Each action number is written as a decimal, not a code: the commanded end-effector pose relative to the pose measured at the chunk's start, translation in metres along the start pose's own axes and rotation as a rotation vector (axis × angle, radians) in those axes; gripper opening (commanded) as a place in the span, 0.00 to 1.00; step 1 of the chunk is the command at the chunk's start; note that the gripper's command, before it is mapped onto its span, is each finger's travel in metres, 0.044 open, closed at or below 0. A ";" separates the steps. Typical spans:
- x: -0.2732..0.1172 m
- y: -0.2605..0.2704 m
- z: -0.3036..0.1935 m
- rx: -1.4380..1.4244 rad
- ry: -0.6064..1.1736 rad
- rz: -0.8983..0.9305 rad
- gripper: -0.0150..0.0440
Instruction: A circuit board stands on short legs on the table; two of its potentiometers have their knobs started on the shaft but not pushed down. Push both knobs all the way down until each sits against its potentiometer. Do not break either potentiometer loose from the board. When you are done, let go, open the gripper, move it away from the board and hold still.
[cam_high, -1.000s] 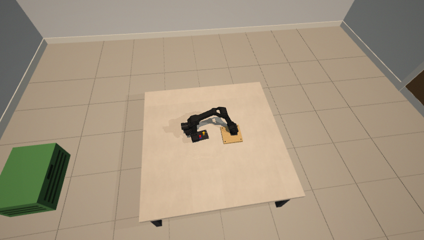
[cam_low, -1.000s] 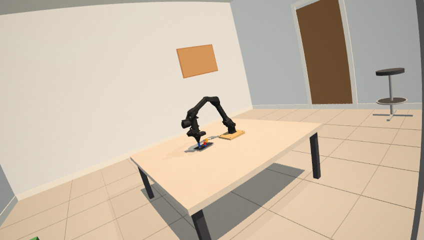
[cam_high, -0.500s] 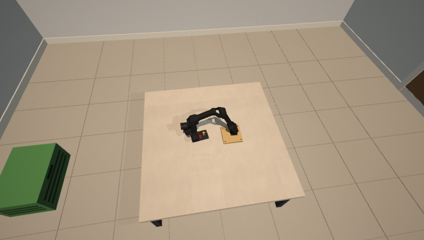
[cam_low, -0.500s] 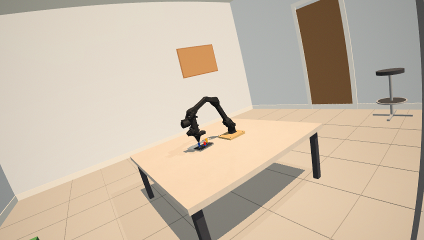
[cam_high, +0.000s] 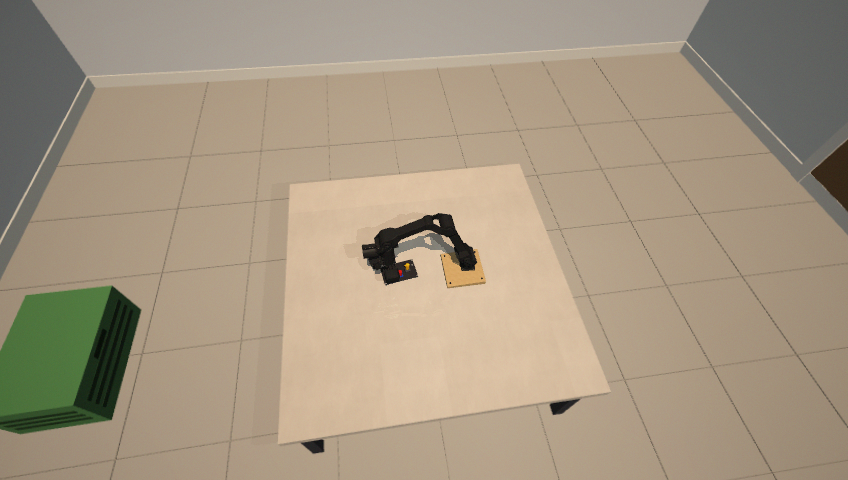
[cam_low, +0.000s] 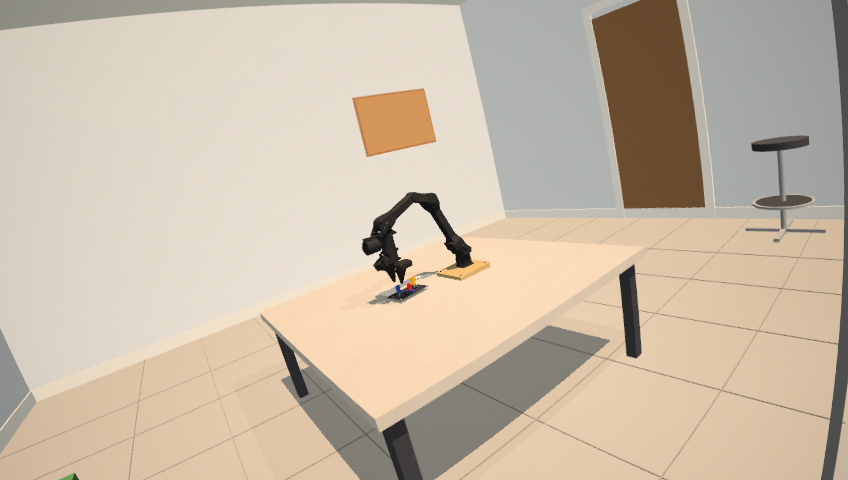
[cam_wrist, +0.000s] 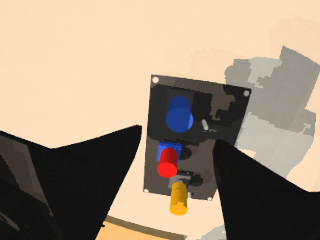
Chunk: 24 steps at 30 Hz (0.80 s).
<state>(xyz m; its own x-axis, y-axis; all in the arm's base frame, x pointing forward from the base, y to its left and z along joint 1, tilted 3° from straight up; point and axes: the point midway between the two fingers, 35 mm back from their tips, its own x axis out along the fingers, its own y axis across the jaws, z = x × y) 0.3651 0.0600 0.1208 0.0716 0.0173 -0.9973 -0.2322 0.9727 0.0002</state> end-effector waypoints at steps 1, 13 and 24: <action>-0.015 -0.003 -0.034 -0.002 -0.001 0.000 0.83; -0.020 -0.002 -0.179 -0.001 0.002 0.003 1.00; -0.018 -0.001 -0.187 0.002 0.003 0.003 1.00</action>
<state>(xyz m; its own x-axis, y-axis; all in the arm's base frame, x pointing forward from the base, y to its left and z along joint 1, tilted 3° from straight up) 0.1854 0.0148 0.1256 0.0660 0.0148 -0.9977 -0.2249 0.9744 -0.0004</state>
